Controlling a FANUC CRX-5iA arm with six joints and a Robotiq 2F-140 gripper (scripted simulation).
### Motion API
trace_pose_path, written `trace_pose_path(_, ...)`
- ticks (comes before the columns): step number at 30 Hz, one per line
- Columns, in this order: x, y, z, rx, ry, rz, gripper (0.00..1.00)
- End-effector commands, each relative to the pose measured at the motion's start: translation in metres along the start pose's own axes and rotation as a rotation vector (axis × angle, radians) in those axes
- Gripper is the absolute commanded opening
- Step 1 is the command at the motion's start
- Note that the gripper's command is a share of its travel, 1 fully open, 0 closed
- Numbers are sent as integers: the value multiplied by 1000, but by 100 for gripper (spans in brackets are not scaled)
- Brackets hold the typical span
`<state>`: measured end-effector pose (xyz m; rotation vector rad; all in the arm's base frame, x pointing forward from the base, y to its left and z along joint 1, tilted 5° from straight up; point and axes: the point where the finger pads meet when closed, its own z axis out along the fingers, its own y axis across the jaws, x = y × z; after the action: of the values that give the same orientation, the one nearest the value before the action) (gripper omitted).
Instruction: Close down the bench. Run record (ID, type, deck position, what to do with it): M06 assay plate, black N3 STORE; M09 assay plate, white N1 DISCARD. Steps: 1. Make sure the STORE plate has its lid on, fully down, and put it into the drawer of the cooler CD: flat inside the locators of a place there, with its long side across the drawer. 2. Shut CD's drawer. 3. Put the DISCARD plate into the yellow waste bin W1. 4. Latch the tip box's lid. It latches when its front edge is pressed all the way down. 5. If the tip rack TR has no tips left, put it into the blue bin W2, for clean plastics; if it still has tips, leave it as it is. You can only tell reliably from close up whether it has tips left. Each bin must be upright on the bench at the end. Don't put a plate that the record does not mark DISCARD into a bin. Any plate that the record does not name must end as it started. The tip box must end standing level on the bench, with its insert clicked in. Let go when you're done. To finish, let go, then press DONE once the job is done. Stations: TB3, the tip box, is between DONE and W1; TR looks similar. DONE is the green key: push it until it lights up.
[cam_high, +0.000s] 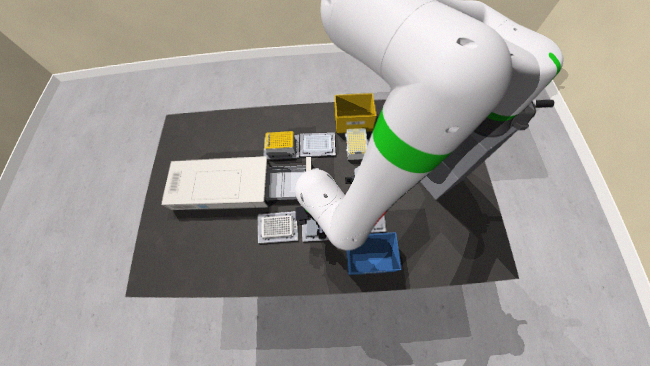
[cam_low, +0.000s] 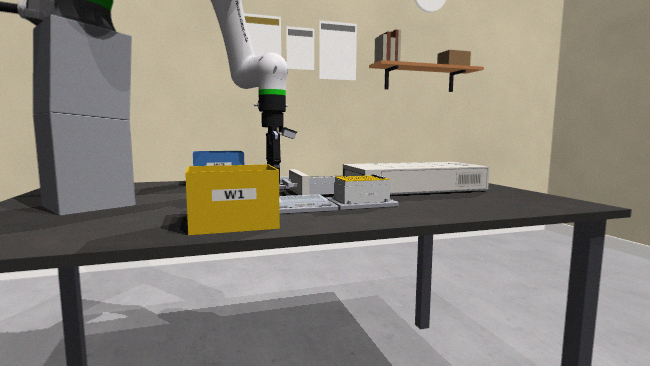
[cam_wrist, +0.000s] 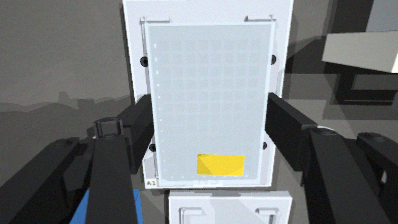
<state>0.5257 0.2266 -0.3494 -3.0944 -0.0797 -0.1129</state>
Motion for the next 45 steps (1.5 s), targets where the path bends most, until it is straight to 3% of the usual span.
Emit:
trace_pose_path(1, 1, -1, -2, 1, 2, 0, 10)
trace_pose_path(23, 1, -1, -8, 1, 2, 0, 10)
trace_pose_path(45, 1, -1, -34, 1, 2, 0, 10)
